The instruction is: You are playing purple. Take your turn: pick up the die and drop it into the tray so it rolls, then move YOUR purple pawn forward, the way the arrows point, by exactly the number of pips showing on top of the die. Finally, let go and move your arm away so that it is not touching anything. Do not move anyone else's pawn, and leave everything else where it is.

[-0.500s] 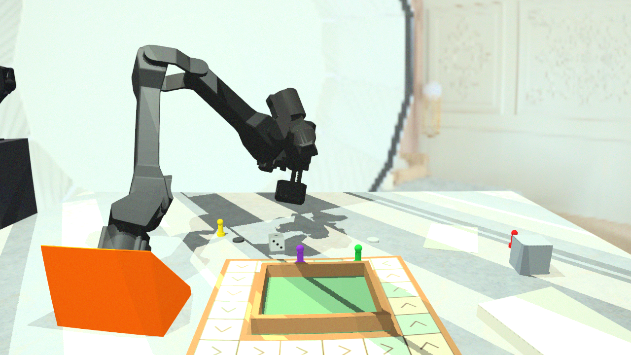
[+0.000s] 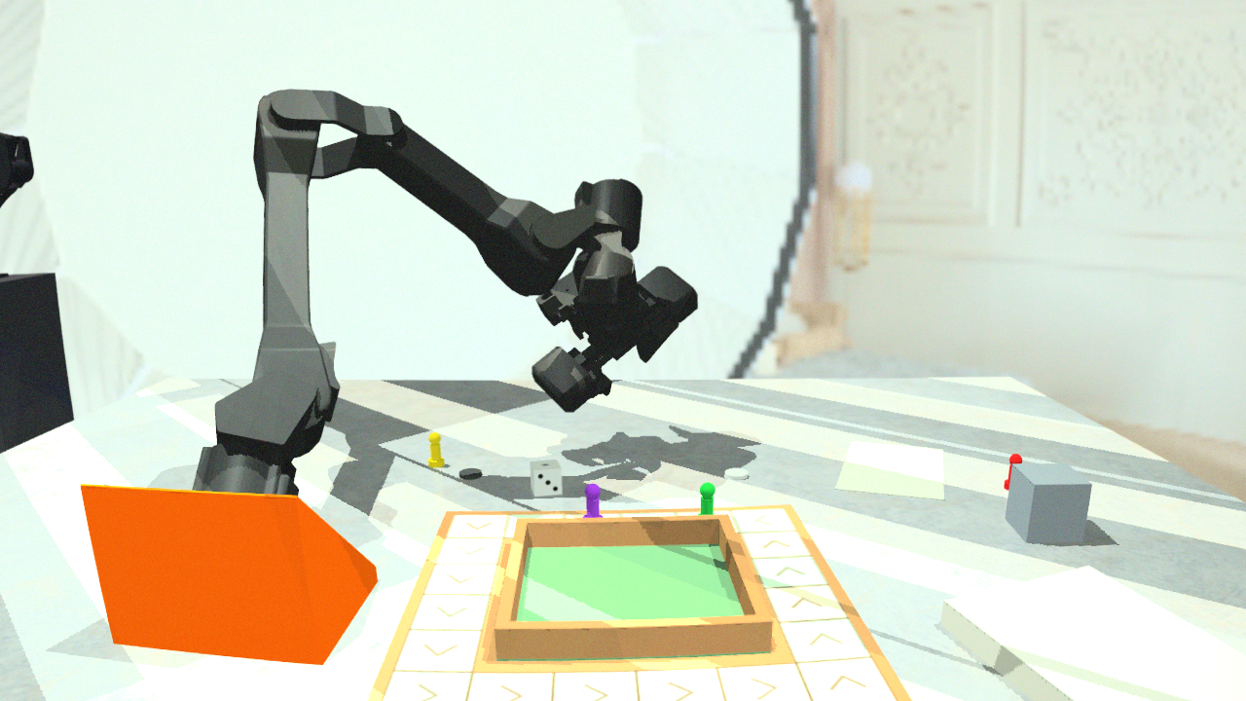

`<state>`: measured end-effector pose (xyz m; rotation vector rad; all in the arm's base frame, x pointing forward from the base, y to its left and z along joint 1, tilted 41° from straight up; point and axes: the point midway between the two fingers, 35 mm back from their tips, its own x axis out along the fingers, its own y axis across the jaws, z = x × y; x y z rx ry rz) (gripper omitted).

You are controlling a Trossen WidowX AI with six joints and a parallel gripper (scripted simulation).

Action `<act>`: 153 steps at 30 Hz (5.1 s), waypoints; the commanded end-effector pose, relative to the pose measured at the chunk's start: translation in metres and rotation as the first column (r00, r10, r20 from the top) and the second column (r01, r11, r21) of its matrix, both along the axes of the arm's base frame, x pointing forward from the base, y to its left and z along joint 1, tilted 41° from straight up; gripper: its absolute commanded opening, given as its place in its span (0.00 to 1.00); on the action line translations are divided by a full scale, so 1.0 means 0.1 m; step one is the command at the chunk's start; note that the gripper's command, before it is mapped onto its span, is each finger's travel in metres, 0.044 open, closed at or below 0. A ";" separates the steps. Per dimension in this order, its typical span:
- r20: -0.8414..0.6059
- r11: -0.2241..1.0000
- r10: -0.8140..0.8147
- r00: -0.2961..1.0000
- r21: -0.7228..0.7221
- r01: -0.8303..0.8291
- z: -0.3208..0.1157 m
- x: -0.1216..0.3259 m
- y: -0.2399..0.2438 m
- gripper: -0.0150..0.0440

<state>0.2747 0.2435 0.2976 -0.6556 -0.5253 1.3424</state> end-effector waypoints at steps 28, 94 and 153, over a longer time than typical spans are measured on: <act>-0.702 0.738 -0.504 -0.503 -0.653 0.171 -1.12 -0.71 -1.25 0.72; -0.700 0.727 -0.503 -0.507 -0.660 0.189 -1.21 -0.67 -1.20 0.25; -0.022 0.556 0.366 -0.930 -0.796 0.238 -1.72 -0.09 -2.77 0.25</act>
